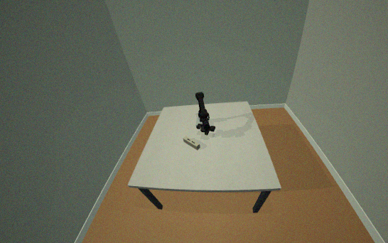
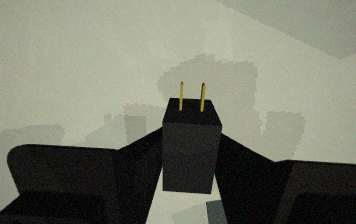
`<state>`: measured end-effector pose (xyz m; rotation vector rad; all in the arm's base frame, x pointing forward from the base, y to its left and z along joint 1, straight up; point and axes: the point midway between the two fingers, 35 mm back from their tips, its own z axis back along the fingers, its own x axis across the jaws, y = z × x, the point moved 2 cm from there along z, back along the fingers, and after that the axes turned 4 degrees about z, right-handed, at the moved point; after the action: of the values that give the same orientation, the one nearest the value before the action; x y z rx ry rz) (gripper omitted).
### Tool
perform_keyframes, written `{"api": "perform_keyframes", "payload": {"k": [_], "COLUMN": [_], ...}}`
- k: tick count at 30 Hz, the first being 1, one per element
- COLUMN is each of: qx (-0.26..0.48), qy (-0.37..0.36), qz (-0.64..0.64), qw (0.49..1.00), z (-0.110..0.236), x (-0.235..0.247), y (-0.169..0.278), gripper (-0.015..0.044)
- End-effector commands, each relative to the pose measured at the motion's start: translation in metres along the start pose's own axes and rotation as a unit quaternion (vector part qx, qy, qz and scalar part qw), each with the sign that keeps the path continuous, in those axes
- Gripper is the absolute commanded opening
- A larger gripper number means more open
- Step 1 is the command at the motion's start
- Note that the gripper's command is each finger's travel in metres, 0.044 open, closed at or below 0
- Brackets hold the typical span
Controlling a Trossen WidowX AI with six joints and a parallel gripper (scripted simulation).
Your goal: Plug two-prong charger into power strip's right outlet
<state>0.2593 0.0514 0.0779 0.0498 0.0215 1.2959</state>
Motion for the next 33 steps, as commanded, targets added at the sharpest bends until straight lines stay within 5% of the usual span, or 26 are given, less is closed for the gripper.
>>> {"api": "perform_keyframes", "payload": {"k": [1,33], "qx": [0.000,-0.003], "qy": [-0.003,-0.005], "qz": [-0.009,-0.099], "qw": [1.000,0.995], "z": [0.001,-0.023], "x": [-0.004,-0.065], "y": [-0.002,-0.019], "gripper": [0.0000,0.0000]}}
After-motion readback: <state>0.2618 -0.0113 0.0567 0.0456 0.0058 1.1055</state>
